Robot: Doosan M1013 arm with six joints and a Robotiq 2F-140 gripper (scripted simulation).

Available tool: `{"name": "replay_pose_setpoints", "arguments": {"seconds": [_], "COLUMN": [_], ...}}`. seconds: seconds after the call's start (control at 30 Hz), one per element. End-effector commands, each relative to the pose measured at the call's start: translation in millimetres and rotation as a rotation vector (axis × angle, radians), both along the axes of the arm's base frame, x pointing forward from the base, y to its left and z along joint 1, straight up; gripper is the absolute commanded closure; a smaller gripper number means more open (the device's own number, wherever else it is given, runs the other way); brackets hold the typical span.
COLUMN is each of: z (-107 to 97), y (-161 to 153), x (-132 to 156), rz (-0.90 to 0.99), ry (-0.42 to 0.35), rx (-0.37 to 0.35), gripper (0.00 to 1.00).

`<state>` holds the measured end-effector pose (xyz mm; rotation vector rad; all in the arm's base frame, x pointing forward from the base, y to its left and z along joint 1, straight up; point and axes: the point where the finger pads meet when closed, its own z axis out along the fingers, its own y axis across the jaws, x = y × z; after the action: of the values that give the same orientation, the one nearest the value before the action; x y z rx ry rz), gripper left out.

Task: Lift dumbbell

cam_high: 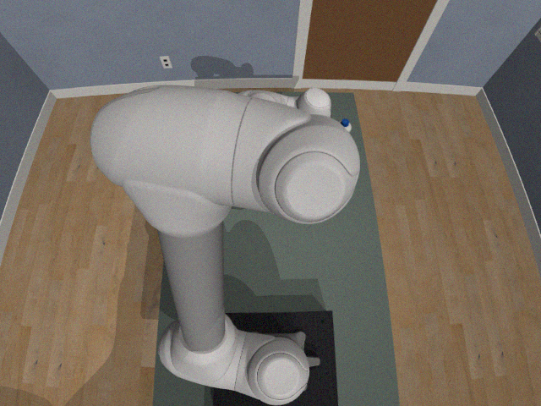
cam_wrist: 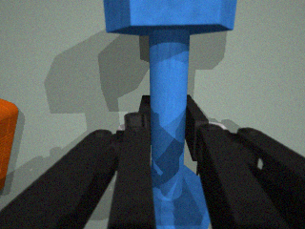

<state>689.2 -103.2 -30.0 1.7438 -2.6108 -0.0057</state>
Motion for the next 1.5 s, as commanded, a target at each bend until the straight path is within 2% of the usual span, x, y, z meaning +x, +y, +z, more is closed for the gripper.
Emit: {"name": "replay_pose_setpoints", "arguments": {"seconds": [0.0, 0.87, 1.47], "z": [7.9, 79.0, 98.1], "y": [0.0, -0.2, -0.2], "x": [0.7, 1.2, 1.0], "rz": [0.0, 0.0, 0.0], "ry": [-0.002, -0.002, -0.002], "rx": [0.0, 0.0, 0.0], "gripper": [0.9, 0.9, 0.9]}}
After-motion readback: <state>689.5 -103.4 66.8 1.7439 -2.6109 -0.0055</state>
